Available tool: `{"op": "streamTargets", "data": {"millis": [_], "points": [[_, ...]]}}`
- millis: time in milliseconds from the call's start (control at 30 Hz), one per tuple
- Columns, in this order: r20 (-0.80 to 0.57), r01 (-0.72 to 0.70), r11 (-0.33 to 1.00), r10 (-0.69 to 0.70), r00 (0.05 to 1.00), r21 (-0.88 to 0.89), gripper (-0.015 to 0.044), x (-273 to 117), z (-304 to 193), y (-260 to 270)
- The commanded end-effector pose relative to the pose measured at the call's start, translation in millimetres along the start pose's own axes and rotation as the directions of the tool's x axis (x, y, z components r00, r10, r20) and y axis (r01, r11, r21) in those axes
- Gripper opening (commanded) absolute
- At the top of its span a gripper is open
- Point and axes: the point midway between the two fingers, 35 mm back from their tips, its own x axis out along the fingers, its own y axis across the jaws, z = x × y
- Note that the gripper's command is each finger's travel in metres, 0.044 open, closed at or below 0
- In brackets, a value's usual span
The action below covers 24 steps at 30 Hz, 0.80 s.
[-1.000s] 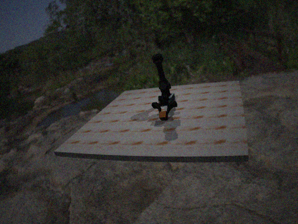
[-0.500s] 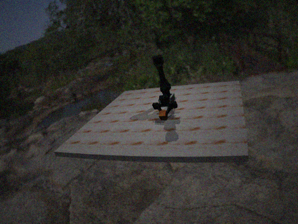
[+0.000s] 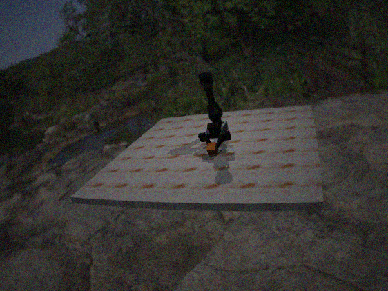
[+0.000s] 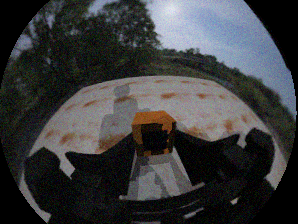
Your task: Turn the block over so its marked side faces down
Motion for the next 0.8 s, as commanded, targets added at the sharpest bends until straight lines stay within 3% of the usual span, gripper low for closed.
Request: {"op": "streamTargets", "data": {"millis": [0,533,767], "points": [[0.005,0.006,1.000,-0.006,1.000,-0.006,0.0026,-0.1,0.7,-0.9],[0.005,0.006,1.000,-0.006,1.000,-0.006,0.0440,-0.1,0.7,-0.9],[0.005,0.006,1.000,-0.006,1.000,-0.006,0.0440,-0.1,0.7,-0.9]]}}
